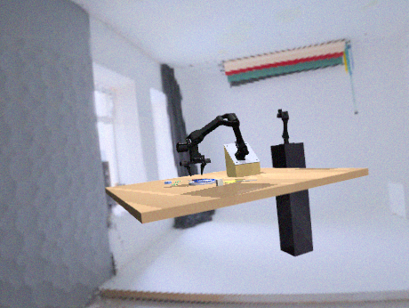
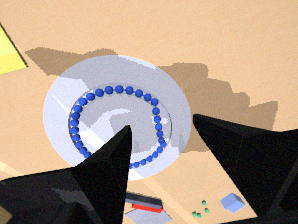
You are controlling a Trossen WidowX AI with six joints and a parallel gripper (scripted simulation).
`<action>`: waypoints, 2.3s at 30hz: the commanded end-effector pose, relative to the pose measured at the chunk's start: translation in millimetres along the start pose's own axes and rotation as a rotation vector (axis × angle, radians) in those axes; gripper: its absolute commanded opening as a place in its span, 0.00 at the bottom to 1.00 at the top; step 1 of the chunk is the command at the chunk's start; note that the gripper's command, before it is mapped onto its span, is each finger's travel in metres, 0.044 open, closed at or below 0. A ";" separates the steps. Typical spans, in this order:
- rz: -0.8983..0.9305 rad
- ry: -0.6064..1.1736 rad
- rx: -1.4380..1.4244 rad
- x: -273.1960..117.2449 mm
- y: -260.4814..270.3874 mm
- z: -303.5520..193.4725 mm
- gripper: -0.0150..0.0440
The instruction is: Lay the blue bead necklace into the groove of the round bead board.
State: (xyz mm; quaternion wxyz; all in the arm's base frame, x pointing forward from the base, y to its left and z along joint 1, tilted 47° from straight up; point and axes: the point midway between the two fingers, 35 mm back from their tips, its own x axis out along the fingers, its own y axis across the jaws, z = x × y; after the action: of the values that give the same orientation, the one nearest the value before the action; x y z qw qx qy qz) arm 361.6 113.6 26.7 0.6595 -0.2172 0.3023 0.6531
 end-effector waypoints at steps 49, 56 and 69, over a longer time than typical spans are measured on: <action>0.004 0.001 -0.004 33.8 0.7 1.1 0.25; 0.004 0.001 -0.004 33.8 0.7 1.1 0.25; 0.004 0.001 -0.004 33.8 0.7 1.1 0.25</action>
State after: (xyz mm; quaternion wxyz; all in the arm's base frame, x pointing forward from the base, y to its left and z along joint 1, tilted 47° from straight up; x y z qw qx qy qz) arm 359.9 138.9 4.2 0.6580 -0.2181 0.3019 0.6545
